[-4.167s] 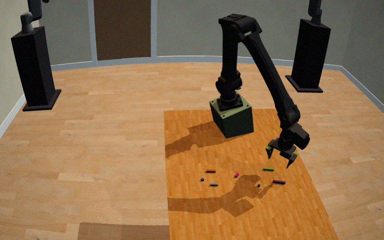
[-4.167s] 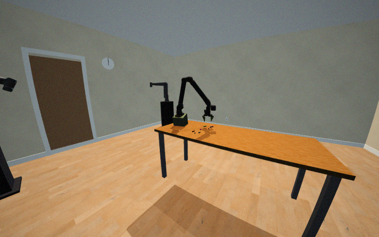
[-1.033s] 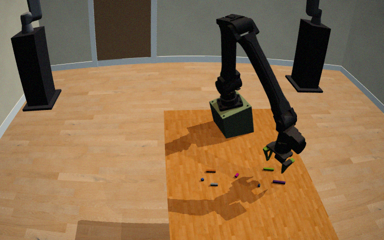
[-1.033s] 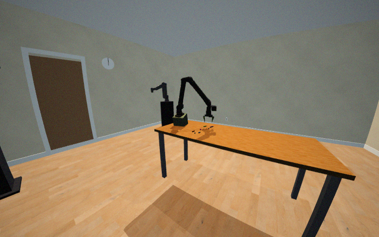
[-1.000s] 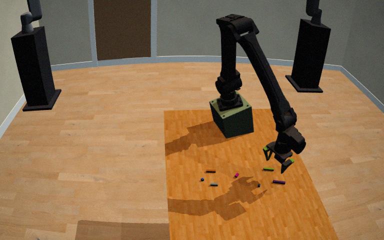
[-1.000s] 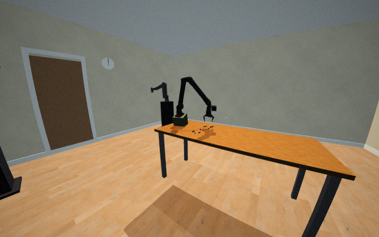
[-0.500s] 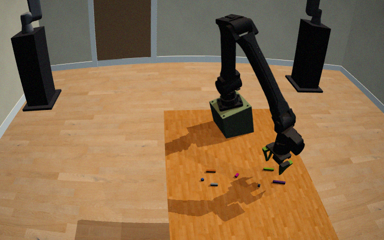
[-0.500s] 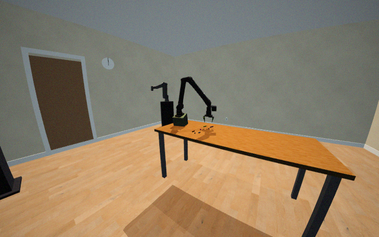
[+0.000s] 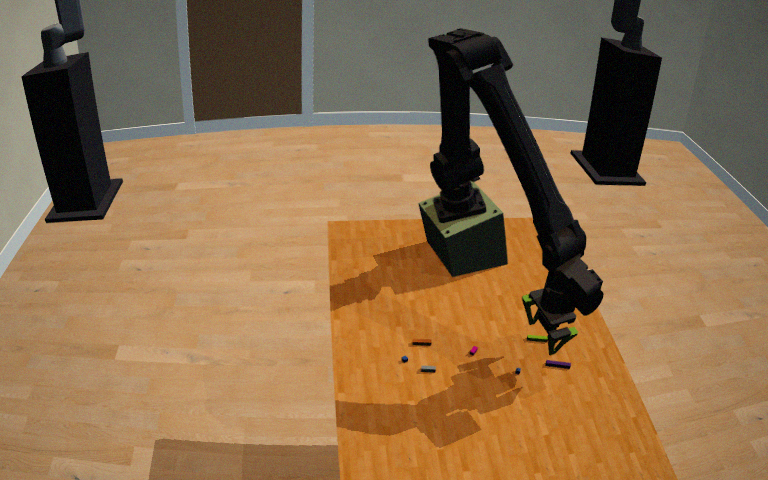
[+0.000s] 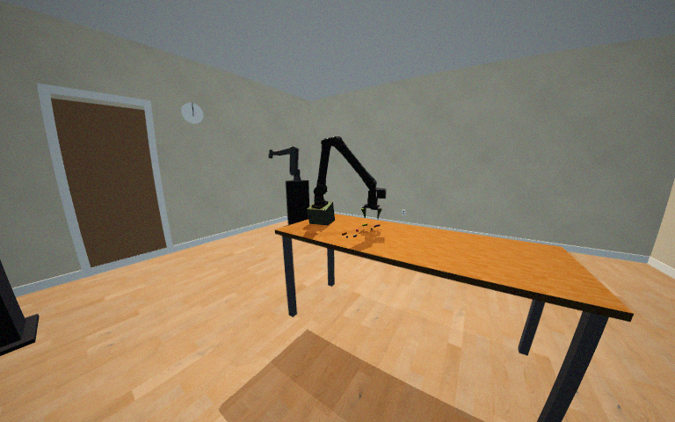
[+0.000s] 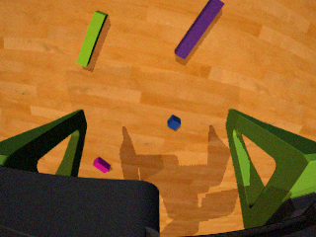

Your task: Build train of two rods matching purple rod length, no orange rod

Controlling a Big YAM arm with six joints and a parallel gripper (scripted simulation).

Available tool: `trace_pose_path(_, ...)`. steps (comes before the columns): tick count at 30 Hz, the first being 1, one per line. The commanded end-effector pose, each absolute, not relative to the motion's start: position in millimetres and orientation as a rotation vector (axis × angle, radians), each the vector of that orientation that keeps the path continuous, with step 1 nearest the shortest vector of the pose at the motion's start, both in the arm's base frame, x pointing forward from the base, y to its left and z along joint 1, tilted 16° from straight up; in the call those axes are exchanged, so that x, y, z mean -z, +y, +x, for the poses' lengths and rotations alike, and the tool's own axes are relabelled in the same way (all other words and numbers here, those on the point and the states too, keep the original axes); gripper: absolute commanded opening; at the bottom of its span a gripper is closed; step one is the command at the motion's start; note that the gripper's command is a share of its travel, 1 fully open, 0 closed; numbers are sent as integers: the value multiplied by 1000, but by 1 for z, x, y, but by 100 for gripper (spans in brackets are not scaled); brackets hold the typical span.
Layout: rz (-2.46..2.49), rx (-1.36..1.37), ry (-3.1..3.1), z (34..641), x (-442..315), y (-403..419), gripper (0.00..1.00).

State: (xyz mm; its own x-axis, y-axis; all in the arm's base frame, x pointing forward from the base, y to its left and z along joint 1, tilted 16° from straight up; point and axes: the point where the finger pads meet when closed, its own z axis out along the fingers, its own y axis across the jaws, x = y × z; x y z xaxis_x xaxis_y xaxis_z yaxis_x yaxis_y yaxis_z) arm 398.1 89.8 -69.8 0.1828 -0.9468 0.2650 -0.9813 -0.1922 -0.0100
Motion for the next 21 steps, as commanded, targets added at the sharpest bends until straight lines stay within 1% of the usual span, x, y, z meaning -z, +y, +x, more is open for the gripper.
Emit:
trace_pose_path(1, 2229, -366, -2013, 426, 53, 90, 100)
trace_pose_path(6, 2260, -369, -1984, 423, 54, 103, 100)
trace_pose_path(13, 2240, -367, -2004, 425, 54, 95, 100)
trace_pose_path(14, 2129, -395, -2157, 434, 42, 82, 100)
trace_pose_path(19, 2121, -379, -2144, 431, 50, 81, 100)
trace_pose_path(21, 2154, -381, -2117, 429, 51, 93, 100)
